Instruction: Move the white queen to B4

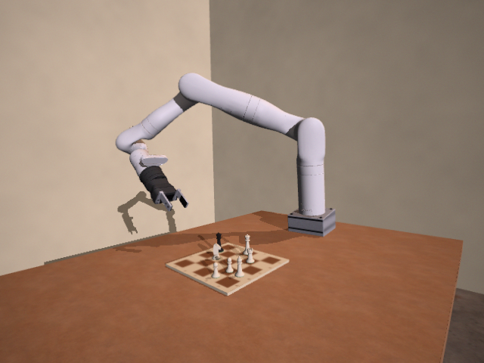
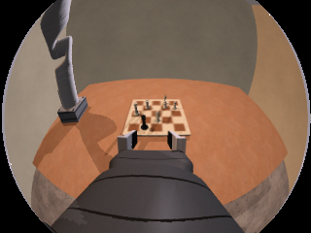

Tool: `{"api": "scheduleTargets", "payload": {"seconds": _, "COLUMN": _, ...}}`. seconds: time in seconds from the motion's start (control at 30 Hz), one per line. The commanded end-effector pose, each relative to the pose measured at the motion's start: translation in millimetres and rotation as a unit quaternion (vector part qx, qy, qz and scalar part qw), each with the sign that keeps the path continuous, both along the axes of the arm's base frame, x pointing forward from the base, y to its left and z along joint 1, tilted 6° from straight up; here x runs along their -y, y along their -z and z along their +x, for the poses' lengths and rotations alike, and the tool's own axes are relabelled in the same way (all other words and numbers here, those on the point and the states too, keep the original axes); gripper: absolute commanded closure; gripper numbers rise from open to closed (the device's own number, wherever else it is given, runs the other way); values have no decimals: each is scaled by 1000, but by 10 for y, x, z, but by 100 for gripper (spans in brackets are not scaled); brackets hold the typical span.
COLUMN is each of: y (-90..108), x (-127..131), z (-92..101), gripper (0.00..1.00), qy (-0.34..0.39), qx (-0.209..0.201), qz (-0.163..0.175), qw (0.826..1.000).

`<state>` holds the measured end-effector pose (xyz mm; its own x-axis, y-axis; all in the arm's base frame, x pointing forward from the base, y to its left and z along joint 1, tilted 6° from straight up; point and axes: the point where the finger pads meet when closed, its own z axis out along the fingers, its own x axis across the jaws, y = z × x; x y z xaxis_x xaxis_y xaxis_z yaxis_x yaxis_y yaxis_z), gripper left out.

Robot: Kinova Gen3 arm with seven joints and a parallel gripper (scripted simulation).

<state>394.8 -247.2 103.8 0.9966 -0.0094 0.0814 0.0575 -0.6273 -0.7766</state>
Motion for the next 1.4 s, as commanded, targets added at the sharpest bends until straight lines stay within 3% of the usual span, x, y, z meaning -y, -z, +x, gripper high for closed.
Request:
{"api": "scheduleTargets", "payload": {"seconds": 0.0, "y": -55, "x": 16, "z": 9, "gripper": 0, "qy": 0, "qx": 3, "qz": -4, "qw": 1000}}
{"api": "scheduleTargets", "payload": {"seconds": 0.43, "y": -35, "x": -177, "z": 55, "gripper": 0, "qy": -16, "qx": -8, "qz": -31, "qw": 999}}
{"api": "scheduleTargets", "payload": {"seconds": 0.63, "y": -62, "x": -538, "z": 96, "gripper": 0, "qy": -51, "qx": -20, "qz": -93, "qw": 994}}
{"api": "scheduleTargets", "payload": {"seconds": 0.87, "y": -125, "x": -1105, "z": 11, "gripper": 0, "qy": -117, "qx": -15, "qz": -200, "qw": 973}}
{"api": "scheduleTargets", "payload": {"seconds": 0.93, "y": -125, "x": -1105, "z": 11, "gripper": 0, "qy": -117, "qx": -15, "qz": -200, "qw": 973}}
{"api": "scheduleTargets", "payload": {"seconds": 1.17, "y": -218, "x": -1626, "z": -231, "gripper": 0, "qy": -195, "qx": 31, "qz": -310, "qw": 930}}
{"api": "scheduleTargets", "payload": {"seconds": 1.37, "y": -297, "x": -1952, "z": -457, "gripper": 0, "qy": -252, "qx": 92, "qz": -377, "qw": 886}}
